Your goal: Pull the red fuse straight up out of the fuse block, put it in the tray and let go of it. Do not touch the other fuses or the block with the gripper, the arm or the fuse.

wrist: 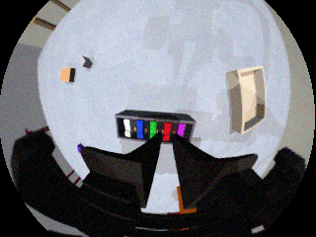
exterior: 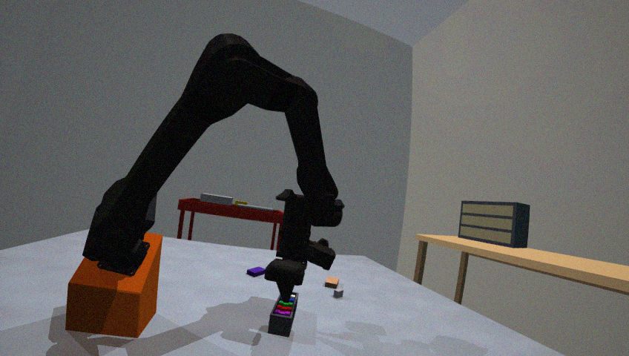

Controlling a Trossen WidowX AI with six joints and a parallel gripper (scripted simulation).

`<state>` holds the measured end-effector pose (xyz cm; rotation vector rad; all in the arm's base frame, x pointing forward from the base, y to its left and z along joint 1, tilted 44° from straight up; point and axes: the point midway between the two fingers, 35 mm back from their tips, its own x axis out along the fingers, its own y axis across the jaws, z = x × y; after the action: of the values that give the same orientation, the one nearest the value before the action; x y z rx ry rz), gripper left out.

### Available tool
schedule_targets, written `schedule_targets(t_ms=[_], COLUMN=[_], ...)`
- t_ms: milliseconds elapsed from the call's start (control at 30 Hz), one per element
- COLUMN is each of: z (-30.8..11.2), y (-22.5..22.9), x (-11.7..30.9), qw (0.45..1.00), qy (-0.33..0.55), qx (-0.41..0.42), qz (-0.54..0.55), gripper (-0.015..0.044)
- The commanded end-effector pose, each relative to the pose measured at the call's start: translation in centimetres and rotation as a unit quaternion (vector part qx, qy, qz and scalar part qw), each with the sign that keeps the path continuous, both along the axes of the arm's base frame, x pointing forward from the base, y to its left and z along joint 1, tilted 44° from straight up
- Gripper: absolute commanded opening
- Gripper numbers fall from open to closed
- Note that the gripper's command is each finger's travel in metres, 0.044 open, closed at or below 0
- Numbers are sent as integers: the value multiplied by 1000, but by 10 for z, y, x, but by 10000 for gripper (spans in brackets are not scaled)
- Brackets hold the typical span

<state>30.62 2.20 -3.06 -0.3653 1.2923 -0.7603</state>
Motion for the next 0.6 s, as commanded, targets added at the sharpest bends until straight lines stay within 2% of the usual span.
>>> schedule_targets(t_ms=[0, 567], z=[-4, -8], y=[-4, -8], x=[-2, -2], qw=[1000, 1000], qy=[4, 4], qx=[-3, -3], qz=[2, 2], gripper=[74, 74])
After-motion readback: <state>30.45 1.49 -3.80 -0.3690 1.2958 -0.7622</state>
